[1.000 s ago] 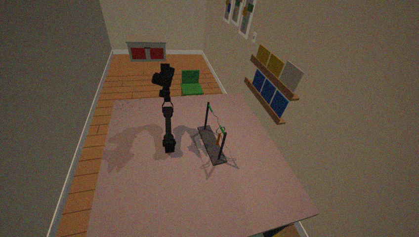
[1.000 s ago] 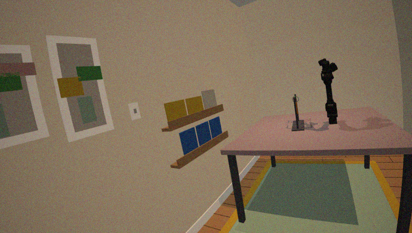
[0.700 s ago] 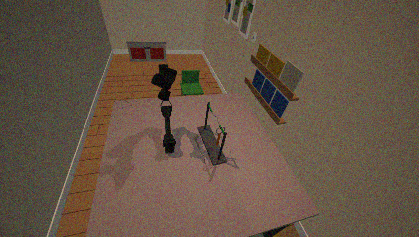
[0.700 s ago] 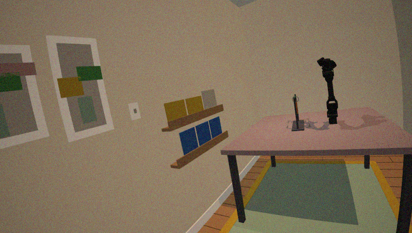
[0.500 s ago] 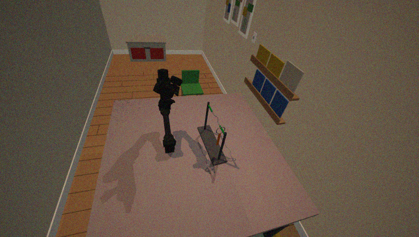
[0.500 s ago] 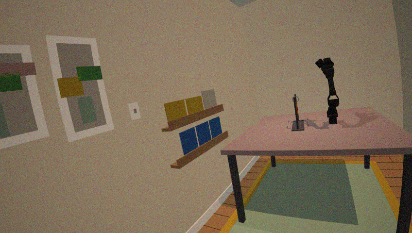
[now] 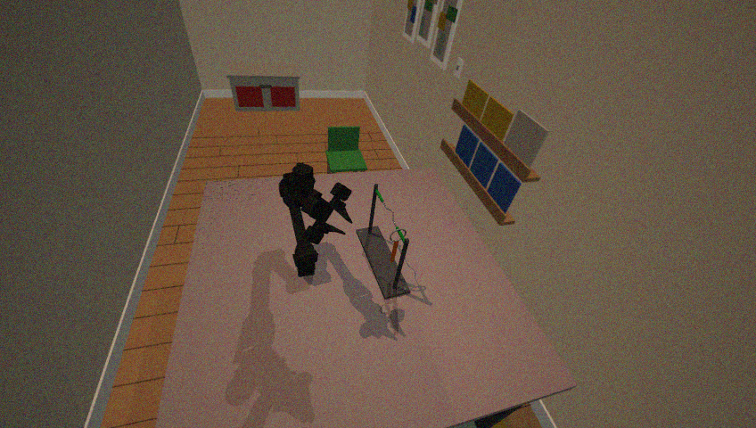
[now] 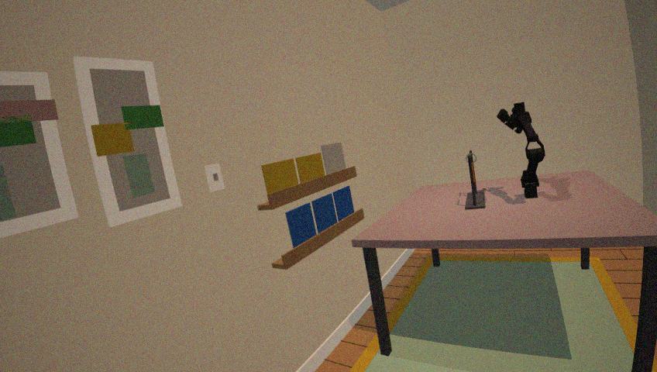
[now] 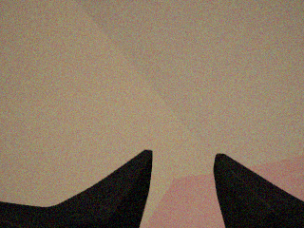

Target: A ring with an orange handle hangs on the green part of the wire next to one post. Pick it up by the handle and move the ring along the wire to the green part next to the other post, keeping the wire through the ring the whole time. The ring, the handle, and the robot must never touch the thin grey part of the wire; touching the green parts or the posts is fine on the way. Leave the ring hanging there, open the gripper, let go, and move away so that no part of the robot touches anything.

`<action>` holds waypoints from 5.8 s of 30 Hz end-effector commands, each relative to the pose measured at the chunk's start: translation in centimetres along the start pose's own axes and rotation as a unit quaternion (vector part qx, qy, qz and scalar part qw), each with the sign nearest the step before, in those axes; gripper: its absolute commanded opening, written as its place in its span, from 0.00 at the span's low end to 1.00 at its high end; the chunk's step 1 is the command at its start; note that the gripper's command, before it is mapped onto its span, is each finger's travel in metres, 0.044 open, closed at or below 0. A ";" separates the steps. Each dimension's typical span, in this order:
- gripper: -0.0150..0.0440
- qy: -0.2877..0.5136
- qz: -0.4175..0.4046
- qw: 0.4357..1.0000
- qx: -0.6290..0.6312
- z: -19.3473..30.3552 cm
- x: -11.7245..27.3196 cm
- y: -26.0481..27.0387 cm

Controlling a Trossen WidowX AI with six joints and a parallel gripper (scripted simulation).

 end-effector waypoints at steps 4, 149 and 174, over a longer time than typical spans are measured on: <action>0.53 0.036 -0.018 0.999 0.017 1.0 -2.1 -1.7; 0.12 0.285 -0.426 0.796 0.321 33.1 -9.5 -13.0; 0.00 0.285 -0.426 0.797 0.321 31.7 -9.6 -11.5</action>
Point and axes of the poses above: the point midway between the two fingers, 35 mm back from their tips, its own x axis back along the fingers, its own y axis across the jaws, z = x × y, the point moved 10 cm from there along x, back along the fingers, and after that the axes turned 7 degrees about -x, right-handed, at the moved point
